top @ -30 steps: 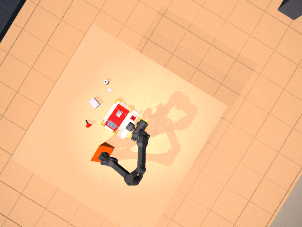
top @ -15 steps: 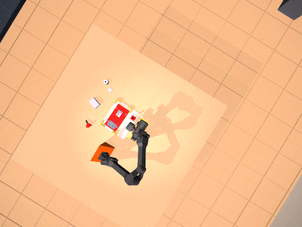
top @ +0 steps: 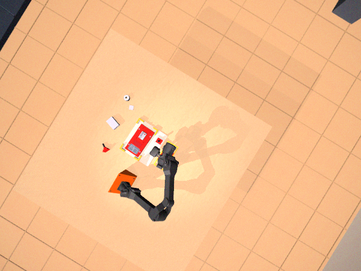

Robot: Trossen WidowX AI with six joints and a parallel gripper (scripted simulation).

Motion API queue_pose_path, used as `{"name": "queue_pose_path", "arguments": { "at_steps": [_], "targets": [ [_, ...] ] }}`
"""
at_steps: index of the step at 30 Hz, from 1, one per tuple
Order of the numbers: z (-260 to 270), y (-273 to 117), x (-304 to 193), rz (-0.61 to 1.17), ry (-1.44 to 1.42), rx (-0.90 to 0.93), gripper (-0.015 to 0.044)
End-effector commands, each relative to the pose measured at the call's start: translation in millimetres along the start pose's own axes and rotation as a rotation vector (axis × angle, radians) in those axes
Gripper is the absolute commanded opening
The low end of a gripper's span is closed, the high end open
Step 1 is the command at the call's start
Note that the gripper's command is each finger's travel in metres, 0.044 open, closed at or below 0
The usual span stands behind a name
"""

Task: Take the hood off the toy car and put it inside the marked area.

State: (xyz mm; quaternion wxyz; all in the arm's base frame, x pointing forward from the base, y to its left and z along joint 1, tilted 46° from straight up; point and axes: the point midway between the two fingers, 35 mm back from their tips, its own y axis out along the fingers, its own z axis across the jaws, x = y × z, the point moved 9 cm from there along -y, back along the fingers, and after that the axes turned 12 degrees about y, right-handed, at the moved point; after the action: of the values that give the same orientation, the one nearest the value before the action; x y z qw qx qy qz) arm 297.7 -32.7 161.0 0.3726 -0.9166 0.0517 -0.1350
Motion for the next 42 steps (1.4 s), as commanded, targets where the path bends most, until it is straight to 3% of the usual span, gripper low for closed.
{"name": "queue_pose_path", "arguments": {
  "at_steps": [1, 6, 42],
  "targets": [
    [2, -27, 2, -0.016, 0.006, 0.007, 0.0440],
    [1, -58, -1, -0.019, 0.005, 0.002, 0.0440],
    [1, -58, -1, -0.019, 0.005, 0.002, 0.0440]
  ]
}}
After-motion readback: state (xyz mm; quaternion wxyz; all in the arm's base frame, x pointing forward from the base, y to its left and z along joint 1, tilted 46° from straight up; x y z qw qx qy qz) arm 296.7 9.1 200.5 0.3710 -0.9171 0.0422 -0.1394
